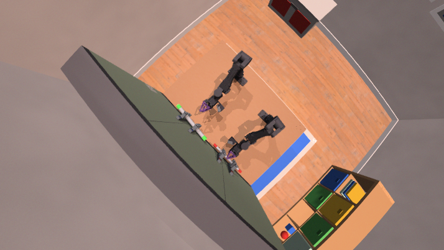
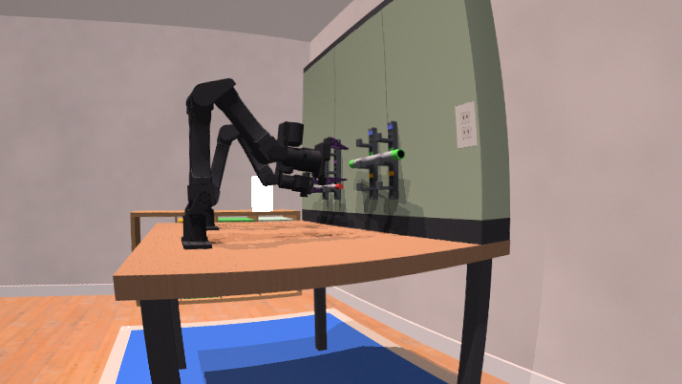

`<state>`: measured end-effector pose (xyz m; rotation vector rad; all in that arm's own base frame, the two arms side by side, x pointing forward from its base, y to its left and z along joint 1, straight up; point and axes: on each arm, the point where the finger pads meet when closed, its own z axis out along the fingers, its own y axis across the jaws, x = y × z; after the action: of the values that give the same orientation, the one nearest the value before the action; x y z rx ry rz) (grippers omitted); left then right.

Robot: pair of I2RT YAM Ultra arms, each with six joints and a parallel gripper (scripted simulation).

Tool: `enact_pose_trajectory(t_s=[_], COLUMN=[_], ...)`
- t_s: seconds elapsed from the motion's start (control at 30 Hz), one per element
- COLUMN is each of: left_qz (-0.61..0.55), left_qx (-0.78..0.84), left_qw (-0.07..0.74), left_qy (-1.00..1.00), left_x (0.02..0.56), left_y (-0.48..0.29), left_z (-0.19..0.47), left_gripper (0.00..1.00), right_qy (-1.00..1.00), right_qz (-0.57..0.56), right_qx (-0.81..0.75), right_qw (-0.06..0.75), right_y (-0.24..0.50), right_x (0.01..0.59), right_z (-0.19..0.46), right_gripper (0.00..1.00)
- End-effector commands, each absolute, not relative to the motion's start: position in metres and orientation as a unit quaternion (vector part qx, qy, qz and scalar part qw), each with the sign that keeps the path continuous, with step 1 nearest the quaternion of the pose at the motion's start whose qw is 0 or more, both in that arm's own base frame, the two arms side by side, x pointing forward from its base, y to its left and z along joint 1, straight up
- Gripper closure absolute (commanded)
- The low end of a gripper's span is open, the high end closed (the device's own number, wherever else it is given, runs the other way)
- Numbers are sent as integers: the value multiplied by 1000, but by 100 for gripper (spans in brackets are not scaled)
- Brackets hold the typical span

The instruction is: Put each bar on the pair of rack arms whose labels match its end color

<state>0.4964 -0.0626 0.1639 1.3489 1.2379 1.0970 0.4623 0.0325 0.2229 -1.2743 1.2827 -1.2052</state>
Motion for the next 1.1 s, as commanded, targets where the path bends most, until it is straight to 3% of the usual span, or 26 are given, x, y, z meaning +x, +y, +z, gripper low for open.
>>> enact_pose_trajectory(t_s=[0.0,1.07], left_qz=[483,483], left_qx=[515,515], left_qw=[517,517], left_qy=[484,484], left_x=[505,508], left_y=[-57,-55], left_z=[218,246], left_gripper=[100,100], right_qy=[518,519], right_qz=[-497,-496], right_qx=[-505,-505], right_qw=[480,479], right_y=[33,33], right_x=[458,458], right_z=[240,239], right_gripper=[0,0])
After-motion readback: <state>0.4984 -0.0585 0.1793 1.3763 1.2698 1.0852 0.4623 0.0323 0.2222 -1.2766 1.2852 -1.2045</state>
